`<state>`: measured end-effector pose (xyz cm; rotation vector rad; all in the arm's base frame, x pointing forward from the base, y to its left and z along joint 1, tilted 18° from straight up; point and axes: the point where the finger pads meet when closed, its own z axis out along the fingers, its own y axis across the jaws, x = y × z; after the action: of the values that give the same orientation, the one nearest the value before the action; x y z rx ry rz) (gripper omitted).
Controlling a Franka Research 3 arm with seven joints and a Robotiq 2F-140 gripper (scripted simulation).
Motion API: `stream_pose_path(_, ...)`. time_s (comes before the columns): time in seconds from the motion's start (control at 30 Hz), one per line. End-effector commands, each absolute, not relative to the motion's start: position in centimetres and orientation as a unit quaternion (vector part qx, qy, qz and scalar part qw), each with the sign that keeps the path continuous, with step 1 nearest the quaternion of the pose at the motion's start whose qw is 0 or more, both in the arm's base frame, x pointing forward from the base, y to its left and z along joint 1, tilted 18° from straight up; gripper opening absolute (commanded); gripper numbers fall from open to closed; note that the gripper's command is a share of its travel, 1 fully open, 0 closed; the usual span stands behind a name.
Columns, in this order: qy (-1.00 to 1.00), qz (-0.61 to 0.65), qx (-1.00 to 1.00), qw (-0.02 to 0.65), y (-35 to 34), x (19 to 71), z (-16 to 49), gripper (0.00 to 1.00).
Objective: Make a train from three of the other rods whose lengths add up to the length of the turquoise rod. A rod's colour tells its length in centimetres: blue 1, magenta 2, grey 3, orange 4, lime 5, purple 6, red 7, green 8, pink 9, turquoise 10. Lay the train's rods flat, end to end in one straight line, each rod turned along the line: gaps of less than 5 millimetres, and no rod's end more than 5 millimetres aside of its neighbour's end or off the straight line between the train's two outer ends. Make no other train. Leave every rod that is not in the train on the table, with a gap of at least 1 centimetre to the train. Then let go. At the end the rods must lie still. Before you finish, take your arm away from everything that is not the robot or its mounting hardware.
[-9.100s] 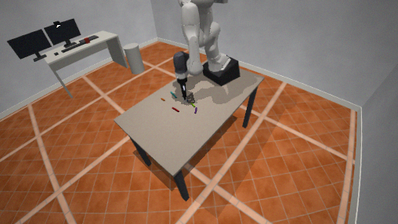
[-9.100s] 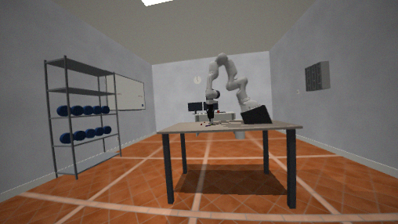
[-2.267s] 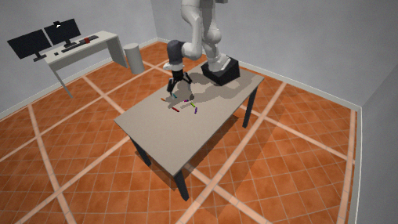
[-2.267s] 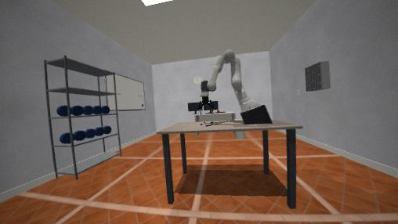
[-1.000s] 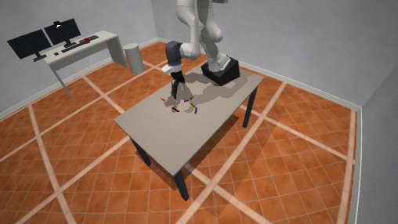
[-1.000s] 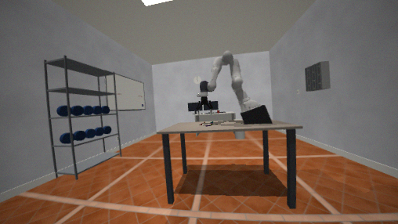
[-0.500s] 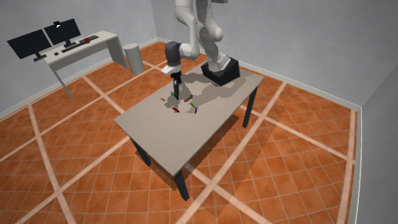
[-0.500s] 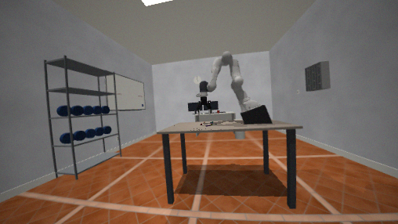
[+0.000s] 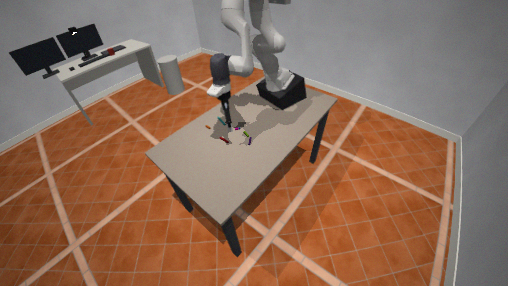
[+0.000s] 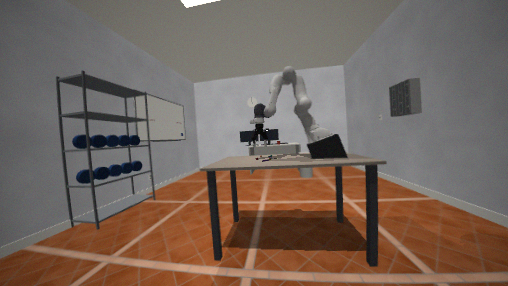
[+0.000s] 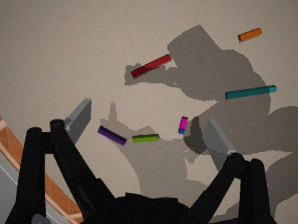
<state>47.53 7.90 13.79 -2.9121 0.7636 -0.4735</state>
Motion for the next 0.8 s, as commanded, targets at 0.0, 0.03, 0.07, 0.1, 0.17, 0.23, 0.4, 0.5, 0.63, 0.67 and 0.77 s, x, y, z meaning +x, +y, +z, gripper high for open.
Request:
stream_pose_path(0.0, 0.169, -0.151, -0.973, 0.040, 7.93, 47.62, 13.73, 1.00)
stream_pose_path(0.03, 0.161, -0.151, -0.975, 0.039, 7.93, 47.65, 13.73, 1.00)
stream_pose_path(0.07, 0.152, -0.151, -0.976, 0.038, 7.93, 47.69, 13.73, 1.00)
stream_pose_path(0.1, 0.144, -0.152, -0.977, 0.036, 7.93, 47.73, 13.73, 1.00)
stream_pose_path(0.17, 0.127, -0.152, -0.979, 0.033, 7.93, 47.80, 13.73, 1.00)
stream_pose_path(0.23, 0.111, -0.153, -0.982, 0.031, 7.93, 47.87, 13.73, 1.00)
stream_pose_path(0.4, 0.069, -0.154, -0.985, 0.023, 7.92, 48.06, 13.73, 1.00)
stream_pose_path(0.5, 0.052, -0.155, -0.986, 0.021, 7.91, 48.13, 13.73, 1.00)
stream_pose_path(0.63, 0.014, -0.155, -0.988, 0.014, 7.90, 48.30, 13.72, 1.00)
stream_pose_path(0.67, 0.005, -0.155, -0.988, 0.012, 7.89, 48.34, 13.72, 1.00)
stream_pose_path(0.77, -0.019, -0.156, -0.988, 0.008, 7.88, 48.45, 13.71, 1.00)
